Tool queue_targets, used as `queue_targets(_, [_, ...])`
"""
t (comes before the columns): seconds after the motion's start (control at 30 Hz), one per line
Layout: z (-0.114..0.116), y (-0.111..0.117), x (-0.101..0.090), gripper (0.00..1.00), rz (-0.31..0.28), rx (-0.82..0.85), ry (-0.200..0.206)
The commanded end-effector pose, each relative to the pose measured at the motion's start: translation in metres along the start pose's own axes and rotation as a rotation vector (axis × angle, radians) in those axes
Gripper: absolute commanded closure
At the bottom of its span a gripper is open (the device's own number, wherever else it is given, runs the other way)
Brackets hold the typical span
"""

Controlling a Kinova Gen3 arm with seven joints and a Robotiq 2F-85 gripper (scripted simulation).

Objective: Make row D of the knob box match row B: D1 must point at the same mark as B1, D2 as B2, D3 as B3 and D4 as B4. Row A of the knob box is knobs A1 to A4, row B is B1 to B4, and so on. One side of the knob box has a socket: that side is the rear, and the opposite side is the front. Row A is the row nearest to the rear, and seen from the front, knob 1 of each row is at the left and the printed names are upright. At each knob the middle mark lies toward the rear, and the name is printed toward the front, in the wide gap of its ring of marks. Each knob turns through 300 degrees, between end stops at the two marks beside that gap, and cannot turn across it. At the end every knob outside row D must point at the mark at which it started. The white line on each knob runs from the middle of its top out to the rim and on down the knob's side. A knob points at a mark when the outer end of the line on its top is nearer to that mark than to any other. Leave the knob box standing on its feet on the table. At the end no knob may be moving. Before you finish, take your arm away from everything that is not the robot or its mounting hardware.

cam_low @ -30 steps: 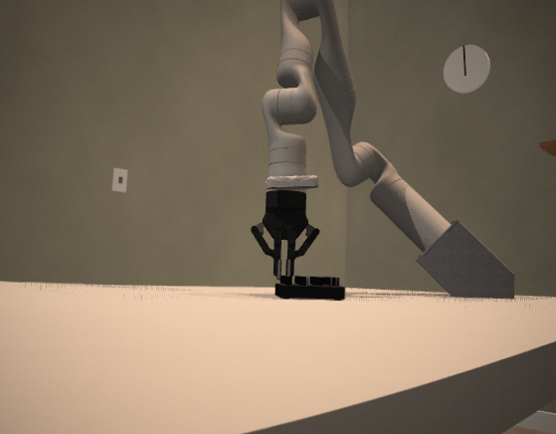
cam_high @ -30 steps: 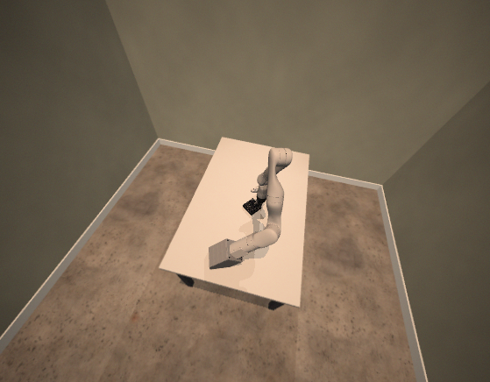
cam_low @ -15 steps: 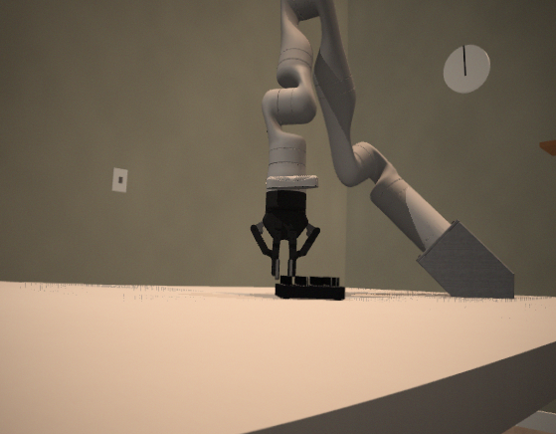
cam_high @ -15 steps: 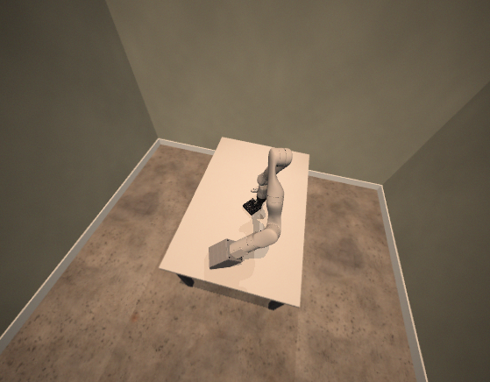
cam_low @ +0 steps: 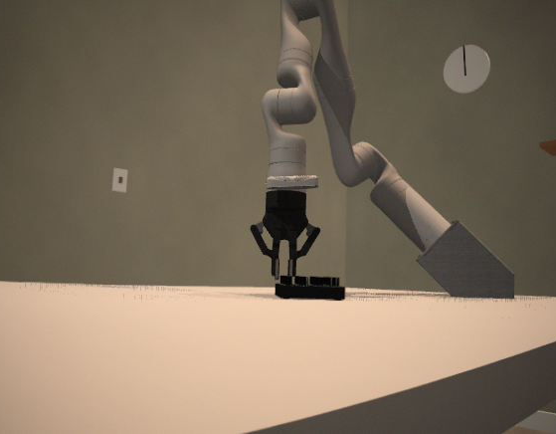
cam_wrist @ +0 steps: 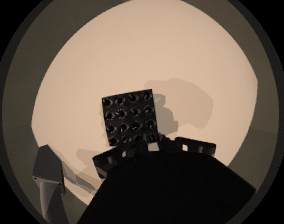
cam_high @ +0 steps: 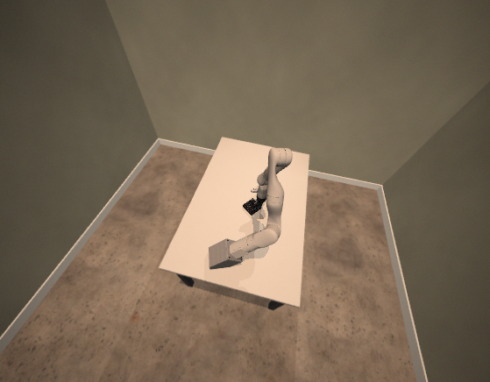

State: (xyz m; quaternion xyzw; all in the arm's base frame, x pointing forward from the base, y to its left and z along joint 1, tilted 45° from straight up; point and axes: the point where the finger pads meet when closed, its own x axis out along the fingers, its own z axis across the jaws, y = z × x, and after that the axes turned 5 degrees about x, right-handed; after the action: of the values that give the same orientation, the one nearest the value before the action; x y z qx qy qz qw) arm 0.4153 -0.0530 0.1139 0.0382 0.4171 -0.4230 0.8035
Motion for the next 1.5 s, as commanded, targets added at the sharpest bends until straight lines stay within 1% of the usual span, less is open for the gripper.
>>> queue_targets(0.0, [0.000, 0.000, 0.000, 0.81, 0.001, 0.000, 0.000])
queue_targets(0.13, [0.000, 0.000, -0.003, 0.81, 0.001, 0.000, 0.000])
queue_targets(0.3, [0.000, 0.000, -0.013, 0.81, 0.001, 0.000, 0.000])
queue_targets(0.37, [0.000, 0.000, -0.013, 0.81, 0.001, 0.000, 0.000])
queue_targets(0.57, [0.000, 0.000, -0.030, 0.81, 0.001, 0.000, 0.000])
queue_targets(0.7, [0.000, 0.000, -0.037, 0.81, 0.001, 0.000, 0.000])
queue_targets(1.47, [0.000, 0.000, -0.038, 0.81, 0.001, -0.003, 0.000])
